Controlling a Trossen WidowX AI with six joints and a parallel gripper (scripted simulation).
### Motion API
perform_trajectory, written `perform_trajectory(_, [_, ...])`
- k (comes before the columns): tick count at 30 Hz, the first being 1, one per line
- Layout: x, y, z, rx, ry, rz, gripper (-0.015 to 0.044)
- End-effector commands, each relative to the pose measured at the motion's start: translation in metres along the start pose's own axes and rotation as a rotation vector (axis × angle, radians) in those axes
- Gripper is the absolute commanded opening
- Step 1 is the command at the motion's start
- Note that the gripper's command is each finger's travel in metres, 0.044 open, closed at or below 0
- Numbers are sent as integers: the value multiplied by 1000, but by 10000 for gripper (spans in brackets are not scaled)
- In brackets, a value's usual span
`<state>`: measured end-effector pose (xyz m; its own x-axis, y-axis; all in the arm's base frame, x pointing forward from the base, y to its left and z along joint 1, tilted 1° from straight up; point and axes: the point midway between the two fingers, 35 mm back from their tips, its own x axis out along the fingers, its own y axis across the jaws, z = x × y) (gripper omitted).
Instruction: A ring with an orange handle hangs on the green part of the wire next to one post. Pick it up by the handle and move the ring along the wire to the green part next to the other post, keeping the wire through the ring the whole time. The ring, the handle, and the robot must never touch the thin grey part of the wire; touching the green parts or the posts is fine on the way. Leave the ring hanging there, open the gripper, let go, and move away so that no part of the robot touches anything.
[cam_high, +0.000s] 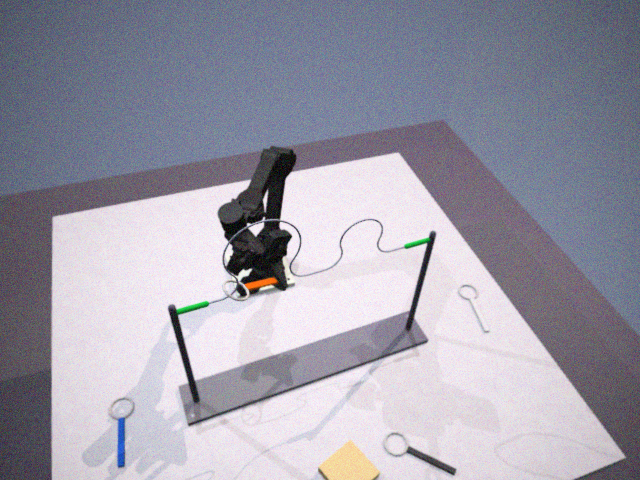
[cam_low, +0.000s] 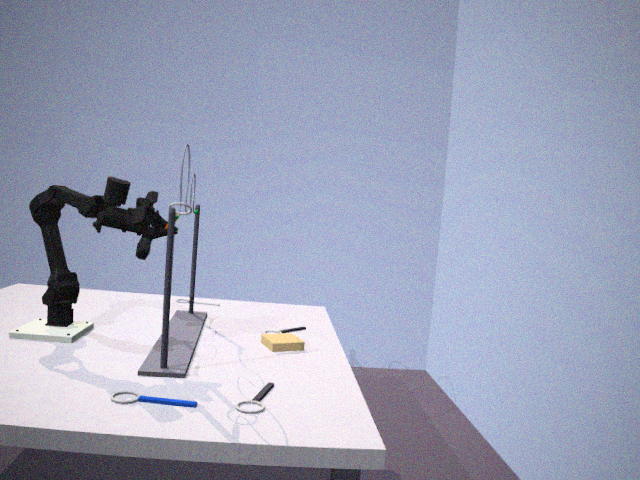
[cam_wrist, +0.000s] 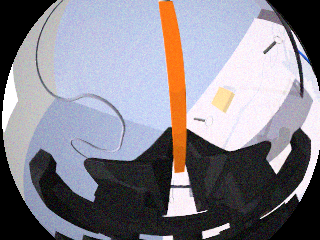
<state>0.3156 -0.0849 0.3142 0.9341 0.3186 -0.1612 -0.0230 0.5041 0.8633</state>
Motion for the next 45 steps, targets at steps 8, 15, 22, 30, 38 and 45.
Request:
perform_trajectory(8, [-23, 40, 7, 241, 156, 104, -150])
perform_trajectory(15, [-26, 59, 14, 365, 160, 161, -150])
perform_trajectory(22, [-30, 79, 23, 495, 158, 219, -150])
perform_trajectory(30, [-34, 101, 38, 653, 145, 284, -150])
perform_trajectory(38, [-31, 122, 55, 805, 74, 319, -150])
perform_trajectory(45, [-35, 132, 68, 881, 72, 349, -150])
